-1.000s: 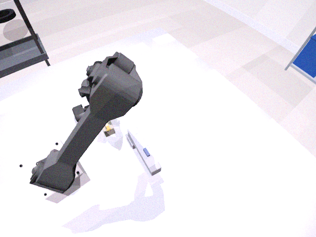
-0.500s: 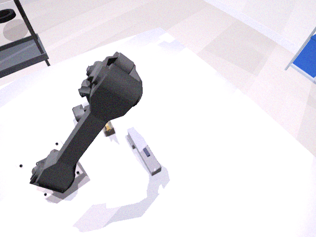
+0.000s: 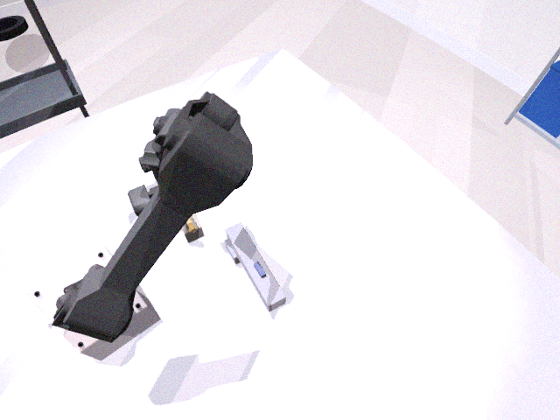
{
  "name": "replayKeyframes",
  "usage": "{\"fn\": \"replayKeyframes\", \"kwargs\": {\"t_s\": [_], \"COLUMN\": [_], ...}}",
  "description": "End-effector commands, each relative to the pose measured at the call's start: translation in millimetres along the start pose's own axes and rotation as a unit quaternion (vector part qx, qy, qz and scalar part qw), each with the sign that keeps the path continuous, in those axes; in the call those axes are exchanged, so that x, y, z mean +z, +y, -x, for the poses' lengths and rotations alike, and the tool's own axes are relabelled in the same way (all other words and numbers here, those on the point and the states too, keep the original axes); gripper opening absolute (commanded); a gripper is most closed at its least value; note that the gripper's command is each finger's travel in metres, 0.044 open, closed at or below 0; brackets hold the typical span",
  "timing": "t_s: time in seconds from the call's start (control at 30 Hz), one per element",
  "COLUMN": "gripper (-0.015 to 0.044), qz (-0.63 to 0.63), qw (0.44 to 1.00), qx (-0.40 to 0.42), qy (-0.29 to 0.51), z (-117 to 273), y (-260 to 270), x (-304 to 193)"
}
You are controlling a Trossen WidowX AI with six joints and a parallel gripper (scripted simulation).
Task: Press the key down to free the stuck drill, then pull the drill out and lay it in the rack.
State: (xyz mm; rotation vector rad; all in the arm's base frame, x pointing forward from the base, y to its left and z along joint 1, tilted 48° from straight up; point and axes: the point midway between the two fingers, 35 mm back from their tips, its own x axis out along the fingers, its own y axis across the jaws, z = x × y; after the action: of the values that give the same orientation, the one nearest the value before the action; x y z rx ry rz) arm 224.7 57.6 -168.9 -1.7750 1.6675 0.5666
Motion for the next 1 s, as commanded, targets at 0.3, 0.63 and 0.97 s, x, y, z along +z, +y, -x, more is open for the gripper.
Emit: {"fn": "replayKeyframes", "kwargs": {"t_s": [0.3, 0.63, 0.97], "gripper": [0.0000, 0.0079, 0.0341], "qz": [-0.002, 0.000, 0.000], "qw": [1.000, 1.000, 1.000], "qx": [0.003, 0.000, 0.000], "qy": [0.009, 0.000, 0.000], "z": [-5.0, 0.0, 0.0], "y": [-1.4, 0.0, 0.0], "x": [-6.4, 0.0, 0.0]}}
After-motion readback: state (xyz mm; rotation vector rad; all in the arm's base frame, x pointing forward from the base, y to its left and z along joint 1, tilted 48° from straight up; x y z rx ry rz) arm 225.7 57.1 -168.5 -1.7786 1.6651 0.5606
